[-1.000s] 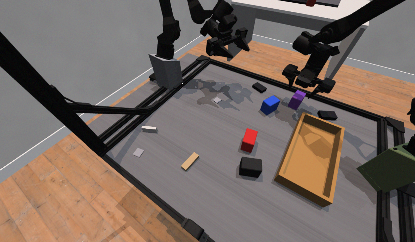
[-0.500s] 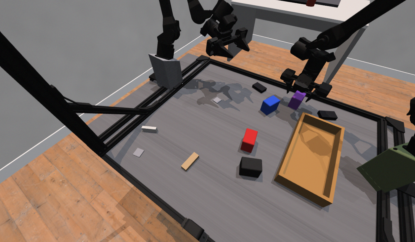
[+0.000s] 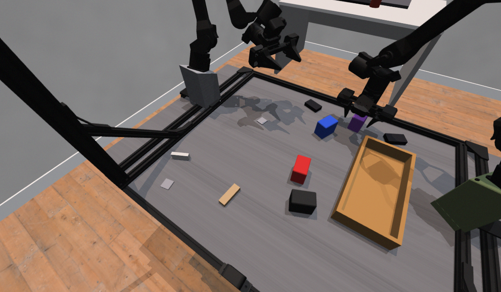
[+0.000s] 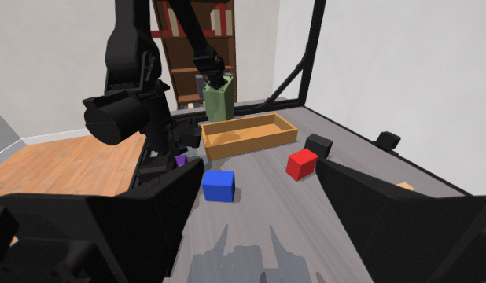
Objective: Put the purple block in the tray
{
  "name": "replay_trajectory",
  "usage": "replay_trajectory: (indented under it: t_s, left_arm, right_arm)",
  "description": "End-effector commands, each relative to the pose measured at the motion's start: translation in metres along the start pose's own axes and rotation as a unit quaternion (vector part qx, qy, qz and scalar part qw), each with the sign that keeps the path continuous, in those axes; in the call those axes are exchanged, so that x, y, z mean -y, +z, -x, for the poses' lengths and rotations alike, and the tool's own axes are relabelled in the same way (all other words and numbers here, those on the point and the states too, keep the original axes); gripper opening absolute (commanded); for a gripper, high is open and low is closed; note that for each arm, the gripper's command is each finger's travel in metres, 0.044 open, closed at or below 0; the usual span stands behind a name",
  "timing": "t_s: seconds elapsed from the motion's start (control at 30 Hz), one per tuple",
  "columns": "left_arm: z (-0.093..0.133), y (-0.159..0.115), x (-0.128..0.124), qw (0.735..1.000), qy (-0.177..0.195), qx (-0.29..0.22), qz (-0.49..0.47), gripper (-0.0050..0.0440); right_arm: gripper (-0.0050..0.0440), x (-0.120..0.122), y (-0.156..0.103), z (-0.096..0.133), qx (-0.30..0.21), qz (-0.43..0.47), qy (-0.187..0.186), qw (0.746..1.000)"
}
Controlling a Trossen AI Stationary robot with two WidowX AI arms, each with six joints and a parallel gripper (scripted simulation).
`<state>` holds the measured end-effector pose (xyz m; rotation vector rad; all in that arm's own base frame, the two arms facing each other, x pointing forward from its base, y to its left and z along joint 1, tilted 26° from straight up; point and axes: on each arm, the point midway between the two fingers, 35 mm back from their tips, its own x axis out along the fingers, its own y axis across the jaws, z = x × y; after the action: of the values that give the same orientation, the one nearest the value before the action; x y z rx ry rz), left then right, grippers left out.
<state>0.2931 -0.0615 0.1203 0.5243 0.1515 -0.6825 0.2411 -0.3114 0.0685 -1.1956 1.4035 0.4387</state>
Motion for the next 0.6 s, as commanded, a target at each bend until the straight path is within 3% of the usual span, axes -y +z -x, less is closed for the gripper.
replay_trajectory:
  t_s: [0.0, 0.13, 0.3, 0.57]
  left_arm:
    - [-0.0001, 0.0001, 0.0009, 1.000, -0.002, 0.001, -0.002, 0.0400]
    - [-0.0001, 0.0001, 0.0009, 1.000, -0.002, 0.001, -0.002, 0.0400]
    - [-0.0001, 0.0001, 0.0009, 1.000, -0.002, 0.001, -0.002, 0.0400]
    - [-0.0001, 0.0001, 0.0009, 1.000, -0.002, 0.001, -0.002, 0.0400]
  right_arm:
    - [0.0400, -0.0052, 0.0024, -0.0106, 0.003, 0.003, 0.009, 1.000]
    - [0.0400, -0.0053, 0.0024, -0.0108, 0.003, 0.003, 0.009, 1.000]
    - [0.0280, -0.0053, 0.0024, -0.0108, 0.003, 0.003, 0.009, 1.000]
    - [0.0233, -0.0053, 0.0024, -0.0108, 0.003, 0.003, 0.009, 1.000]
